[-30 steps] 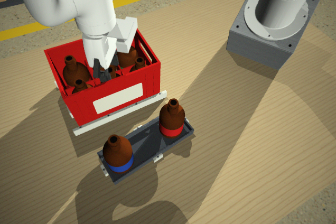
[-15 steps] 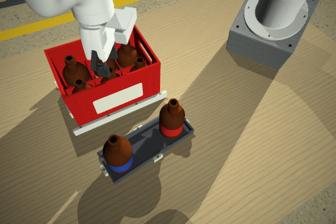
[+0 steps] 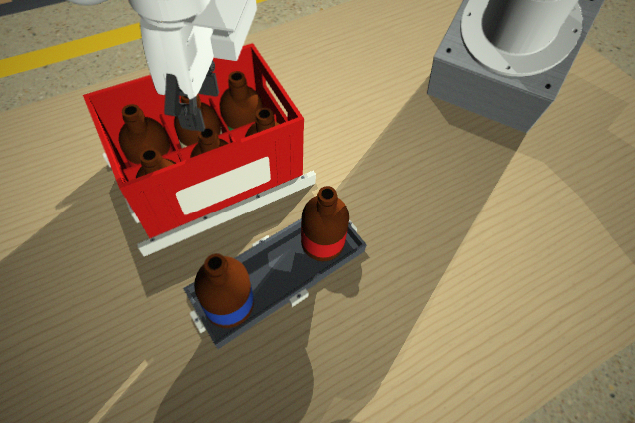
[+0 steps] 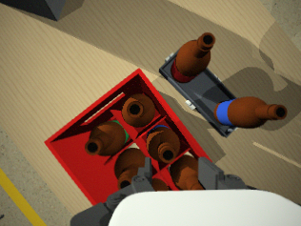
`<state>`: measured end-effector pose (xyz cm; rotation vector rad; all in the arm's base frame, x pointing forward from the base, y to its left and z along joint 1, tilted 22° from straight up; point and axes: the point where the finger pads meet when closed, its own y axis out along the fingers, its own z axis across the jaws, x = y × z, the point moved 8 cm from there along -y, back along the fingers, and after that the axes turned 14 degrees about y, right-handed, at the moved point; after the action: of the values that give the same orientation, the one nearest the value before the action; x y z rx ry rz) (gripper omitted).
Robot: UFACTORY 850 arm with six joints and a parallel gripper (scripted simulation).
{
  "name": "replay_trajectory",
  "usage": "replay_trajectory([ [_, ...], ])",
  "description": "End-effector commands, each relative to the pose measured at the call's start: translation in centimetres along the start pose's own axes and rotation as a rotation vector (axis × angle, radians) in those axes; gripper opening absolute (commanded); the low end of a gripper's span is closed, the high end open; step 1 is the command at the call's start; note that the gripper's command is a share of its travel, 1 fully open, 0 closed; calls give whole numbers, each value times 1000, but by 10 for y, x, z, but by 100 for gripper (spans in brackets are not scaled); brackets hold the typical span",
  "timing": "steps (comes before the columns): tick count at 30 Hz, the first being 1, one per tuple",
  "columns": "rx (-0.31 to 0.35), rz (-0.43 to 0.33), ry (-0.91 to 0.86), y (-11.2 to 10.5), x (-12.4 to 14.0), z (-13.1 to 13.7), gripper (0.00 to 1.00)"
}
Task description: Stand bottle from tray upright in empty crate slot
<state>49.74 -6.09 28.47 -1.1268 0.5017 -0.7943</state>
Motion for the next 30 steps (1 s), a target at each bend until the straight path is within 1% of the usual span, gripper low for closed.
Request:
replay_trajectory([
  [1, 0, -1, 0, -6, 0, 1, 65],
  [8, 0, -1, 0, -14, 0, 1, 65],
  [17, 0, -1, 0, -16, 0, 1, 65],
  [18, 0, -1, 0, -16, 0, 1, 0],
  [30, 0, -1, 0, -16, 0, 1, 0],
])
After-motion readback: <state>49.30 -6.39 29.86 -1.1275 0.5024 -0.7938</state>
